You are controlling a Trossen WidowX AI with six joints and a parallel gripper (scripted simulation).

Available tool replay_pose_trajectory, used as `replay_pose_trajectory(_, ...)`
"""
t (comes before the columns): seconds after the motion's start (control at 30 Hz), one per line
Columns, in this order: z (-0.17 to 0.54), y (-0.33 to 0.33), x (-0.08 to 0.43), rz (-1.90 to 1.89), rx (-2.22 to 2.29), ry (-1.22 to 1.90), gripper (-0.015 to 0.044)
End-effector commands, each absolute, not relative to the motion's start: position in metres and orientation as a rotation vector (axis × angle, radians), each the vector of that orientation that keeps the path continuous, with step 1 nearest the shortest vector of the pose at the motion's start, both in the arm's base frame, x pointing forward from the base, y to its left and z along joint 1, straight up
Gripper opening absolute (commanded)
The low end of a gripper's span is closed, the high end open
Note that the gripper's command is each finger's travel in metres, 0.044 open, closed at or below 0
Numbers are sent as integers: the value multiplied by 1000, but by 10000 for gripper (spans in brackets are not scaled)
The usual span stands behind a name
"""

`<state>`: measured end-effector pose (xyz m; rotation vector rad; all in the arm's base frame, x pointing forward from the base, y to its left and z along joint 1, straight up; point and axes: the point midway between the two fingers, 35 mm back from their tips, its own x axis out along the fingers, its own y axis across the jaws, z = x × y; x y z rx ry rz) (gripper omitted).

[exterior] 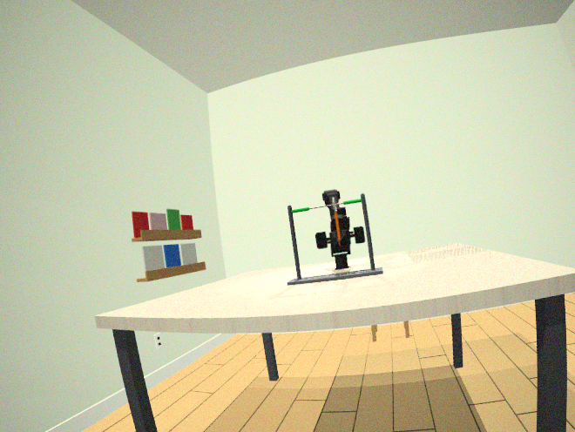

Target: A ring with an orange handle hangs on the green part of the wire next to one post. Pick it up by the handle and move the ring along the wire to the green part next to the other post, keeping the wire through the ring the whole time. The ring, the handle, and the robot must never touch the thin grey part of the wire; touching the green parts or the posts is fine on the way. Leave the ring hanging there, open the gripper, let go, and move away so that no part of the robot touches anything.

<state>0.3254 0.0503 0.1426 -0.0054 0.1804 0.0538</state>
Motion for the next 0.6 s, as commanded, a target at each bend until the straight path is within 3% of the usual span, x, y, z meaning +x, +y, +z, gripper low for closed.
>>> replay_pose_trajectory(0.0, 145, 54, 326, 49, -1, 175, -150)
replay_pose_trajectory(0.57, 145, 71, 326, 54, 0, 176, -150)
